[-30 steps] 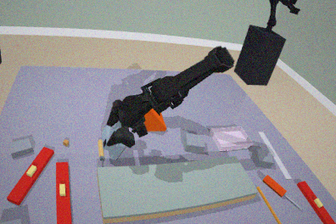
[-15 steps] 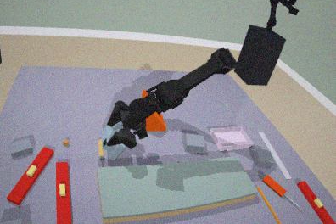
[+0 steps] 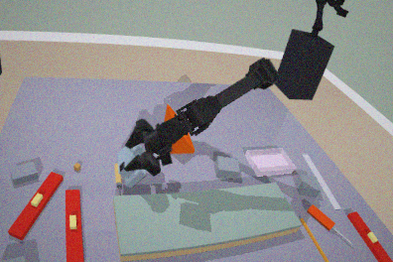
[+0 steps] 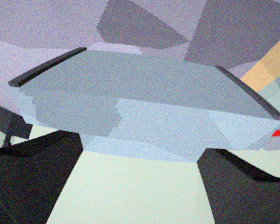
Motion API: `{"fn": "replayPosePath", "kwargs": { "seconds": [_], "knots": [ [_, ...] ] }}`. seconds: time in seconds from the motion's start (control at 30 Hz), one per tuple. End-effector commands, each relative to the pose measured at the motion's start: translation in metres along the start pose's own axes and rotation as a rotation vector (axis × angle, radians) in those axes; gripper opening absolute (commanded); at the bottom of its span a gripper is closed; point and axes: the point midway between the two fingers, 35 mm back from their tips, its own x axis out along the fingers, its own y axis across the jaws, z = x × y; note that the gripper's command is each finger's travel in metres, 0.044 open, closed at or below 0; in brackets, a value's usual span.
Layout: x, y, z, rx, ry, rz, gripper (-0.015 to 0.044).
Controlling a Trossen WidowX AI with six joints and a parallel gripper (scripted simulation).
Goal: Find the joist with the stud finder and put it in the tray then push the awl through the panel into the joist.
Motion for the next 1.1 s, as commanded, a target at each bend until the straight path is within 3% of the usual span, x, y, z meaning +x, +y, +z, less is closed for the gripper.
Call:
{"fn": "replayPosePath", "kwargs": {
  "seconds": [0.0,1.07],
  "knots": [
    [-0.0008,0.0001,-0.0005,0.007,0.041,0.000,0.0000],
    [0.0000,0.0001,0.0061,0.010,0.259,0.000,0.0000]
  ]
}}
